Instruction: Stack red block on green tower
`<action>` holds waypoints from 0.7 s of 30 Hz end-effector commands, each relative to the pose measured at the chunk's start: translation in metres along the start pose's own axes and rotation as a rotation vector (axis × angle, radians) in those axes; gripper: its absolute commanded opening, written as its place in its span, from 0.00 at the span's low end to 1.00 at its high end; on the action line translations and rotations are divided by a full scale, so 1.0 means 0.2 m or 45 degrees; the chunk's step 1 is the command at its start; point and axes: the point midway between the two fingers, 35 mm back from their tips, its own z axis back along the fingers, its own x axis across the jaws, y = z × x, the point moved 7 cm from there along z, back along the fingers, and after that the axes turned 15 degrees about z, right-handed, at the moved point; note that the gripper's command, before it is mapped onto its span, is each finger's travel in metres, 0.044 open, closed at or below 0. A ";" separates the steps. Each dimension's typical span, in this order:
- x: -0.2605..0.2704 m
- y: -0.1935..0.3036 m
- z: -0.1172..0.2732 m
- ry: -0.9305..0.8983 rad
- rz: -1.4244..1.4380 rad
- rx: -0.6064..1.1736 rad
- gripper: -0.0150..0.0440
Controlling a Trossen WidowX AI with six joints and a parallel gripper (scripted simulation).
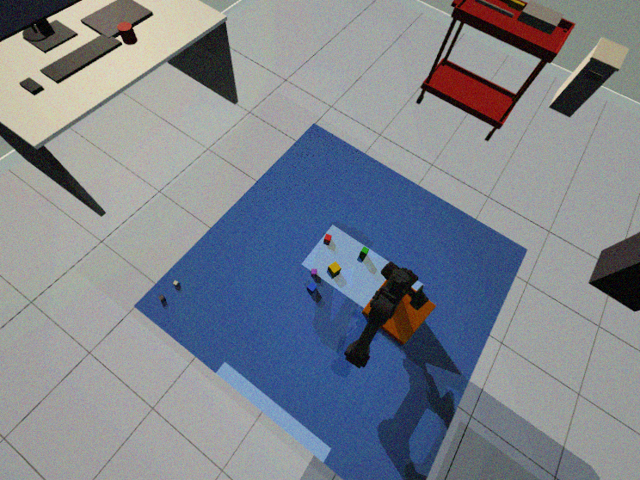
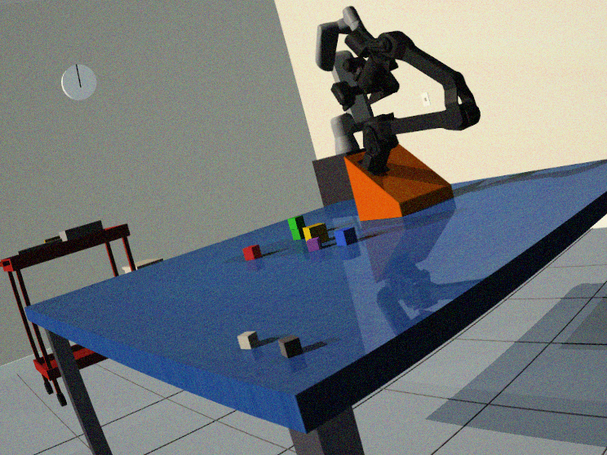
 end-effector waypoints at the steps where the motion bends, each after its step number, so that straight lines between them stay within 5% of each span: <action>1: 0.00 0.00 0.00 -0.004 0.006 0.001 0.98; 21: 0.35 -0.40 0.01 -0.418 0.732 0.083 1.00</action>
